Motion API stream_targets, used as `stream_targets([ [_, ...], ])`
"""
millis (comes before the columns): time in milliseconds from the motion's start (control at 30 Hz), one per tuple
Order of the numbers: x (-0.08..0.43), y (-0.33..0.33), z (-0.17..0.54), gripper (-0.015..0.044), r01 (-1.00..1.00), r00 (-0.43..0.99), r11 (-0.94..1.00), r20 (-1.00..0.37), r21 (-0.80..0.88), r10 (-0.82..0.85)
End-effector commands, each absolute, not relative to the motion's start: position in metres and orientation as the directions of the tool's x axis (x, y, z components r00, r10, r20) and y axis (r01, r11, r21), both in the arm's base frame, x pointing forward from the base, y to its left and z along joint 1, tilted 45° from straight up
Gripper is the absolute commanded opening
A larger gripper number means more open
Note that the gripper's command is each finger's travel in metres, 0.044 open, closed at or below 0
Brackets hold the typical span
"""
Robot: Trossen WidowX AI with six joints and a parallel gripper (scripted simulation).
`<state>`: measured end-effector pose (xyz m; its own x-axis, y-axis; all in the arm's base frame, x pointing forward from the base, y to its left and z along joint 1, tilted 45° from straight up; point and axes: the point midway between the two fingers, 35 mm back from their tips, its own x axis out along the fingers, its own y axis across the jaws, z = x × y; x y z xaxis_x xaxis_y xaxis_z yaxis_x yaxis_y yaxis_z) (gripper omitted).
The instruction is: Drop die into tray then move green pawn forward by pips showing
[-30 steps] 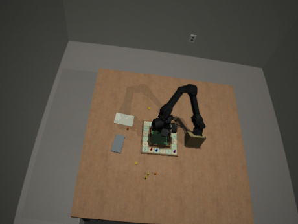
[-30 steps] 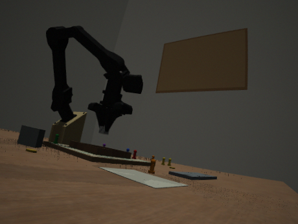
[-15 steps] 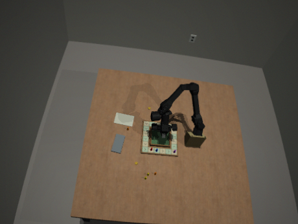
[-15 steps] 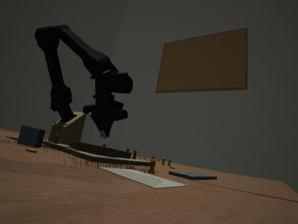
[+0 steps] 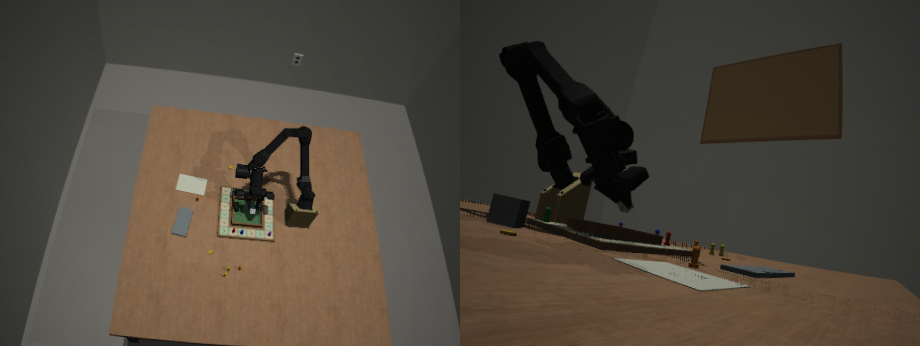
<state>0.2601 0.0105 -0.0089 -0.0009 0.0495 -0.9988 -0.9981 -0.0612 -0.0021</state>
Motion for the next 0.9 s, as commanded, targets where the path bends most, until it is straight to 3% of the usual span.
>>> stream_targets([
  [0, 0.265, 0.016, 0.006, 0.0000, -0.997, 0.013, -0.075, -0.997, -0.019, 0.076],
  [133, 0.273, 0.024, 0.042, 0.0000, -0.997, 0.014, -0.075, -0.997, -0.020, 0.077],
  [667, 0.271, 0.022, 0.040, 0.0000, -0.996, 0.019, -0.081, -0.997, -0.025, 0.071],
  [867, 0.271, 0.022, 0.040, 0.0157, -0.996, 0.019, -0.081, -0.997, -0.025, 0.071],
])
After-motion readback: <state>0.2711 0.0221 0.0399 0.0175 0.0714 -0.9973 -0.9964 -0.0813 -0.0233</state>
